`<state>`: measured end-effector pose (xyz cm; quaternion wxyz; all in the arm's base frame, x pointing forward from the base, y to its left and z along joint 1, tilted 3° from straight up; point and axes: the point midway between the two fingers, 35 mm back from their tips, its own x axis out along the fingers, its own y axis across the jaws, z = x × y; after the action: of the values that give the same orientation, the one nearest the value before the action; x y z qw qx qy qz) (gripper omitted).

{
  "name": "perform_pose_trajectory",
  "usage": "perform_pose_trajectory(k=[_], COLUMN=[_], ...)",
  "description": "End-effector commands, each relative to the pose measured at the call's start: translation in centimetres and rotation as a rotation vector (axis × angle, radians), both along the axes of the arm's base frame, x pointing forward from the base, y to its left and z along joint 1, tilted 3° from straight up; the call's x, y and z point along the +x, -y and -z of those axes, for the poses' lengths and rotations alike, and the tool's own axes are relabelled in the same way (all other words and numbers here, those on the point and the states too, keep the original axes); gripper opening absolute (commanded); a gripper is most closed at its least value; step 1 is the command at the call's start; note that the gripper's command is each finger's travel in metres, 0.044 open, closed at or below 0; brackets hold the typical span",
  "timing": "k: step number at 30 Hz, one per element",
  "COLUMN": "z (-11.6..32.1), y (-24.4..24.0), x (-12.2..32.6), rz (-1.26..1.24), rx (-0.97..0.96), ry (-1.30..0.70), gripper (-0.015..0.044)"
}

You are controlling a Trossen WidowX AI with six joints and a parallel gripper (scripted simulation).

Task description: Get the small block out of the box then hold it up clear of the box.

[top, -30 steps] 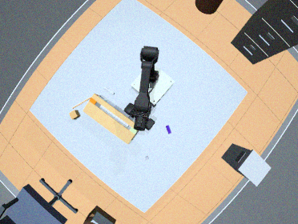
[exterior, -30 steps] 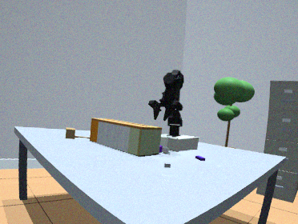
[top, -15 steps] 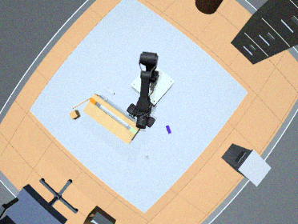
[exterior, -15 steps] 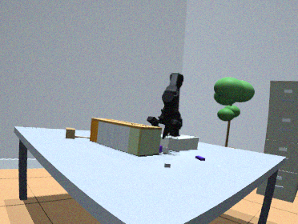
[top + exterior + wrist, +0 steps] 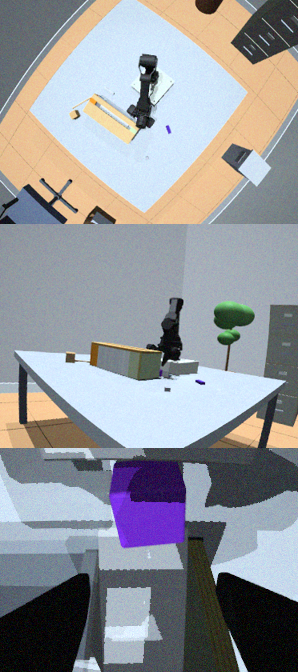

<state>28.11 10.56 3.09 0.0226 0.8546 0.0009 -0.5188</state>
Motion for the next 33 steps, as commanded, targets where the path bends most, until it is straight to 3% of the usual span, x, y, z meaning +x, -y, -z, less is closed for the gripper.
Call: perform_pose_trajectory(k=[1, 28, 33], z=[0.8, 4.8, 4.8], y=[0.0, 0.3, 0.3], x=[-0.1, 0.0, 0.0], rz=[-0.003, -0.005, -0.005], rx=[0.0, -0.002, -0.002], ry=[-0.006, -0.005, -0.005], gripper=[0.0285, 0.0285, 0.0154])
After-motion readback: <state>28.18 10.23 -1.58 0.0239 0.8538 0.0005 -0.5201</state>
